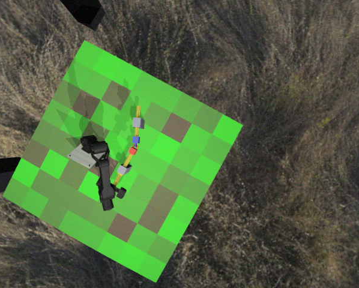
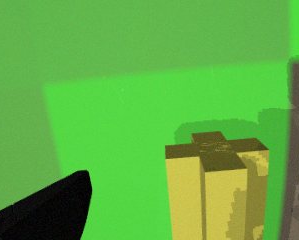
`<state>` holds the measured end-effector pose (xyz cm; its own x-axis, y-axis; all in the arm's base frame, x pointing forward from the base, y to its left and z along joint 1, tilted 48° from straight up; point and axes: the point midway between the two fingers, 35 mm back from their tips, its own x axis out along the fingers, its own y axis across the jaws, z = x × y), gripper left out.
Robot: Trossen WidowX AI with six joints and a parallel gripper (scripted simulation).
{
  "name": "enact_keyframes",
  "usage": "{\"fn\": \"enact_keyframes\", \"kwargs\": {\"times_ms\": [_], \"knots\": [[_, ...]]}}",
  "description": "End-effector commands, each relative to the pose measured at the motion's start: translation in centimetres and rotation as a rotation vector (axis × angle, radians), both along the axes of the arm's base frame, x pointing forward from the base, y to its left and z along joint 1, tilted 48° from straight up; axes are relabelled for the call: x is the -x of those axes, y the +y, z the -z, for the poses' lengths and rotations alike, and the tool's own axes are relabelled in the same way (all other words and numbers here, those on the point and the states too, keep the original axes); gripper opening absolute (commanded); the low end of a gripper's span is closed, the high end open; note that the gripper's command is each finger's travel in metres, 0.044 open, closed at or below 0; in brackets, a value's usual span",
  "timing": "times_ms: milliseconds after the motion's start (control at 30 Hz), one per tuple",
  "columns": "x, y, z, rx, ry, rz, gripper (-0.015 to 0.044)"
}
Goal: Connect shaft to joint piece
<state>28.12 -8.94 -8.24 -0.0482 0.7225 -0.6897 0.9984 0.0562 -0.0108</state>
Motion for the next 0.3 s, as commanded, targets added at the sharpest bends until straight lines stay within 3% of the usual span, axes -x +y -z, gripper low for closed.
{"fn": "enact_keyframes", "kwargs": {"times_ms": [0,267], "knots": [[0.0,0.0,0.0,-0.001,0.0,-0.001,0.044],[-0.1,-2.1,-2.0,-0.005,0.002,0.001,0.044]]}}
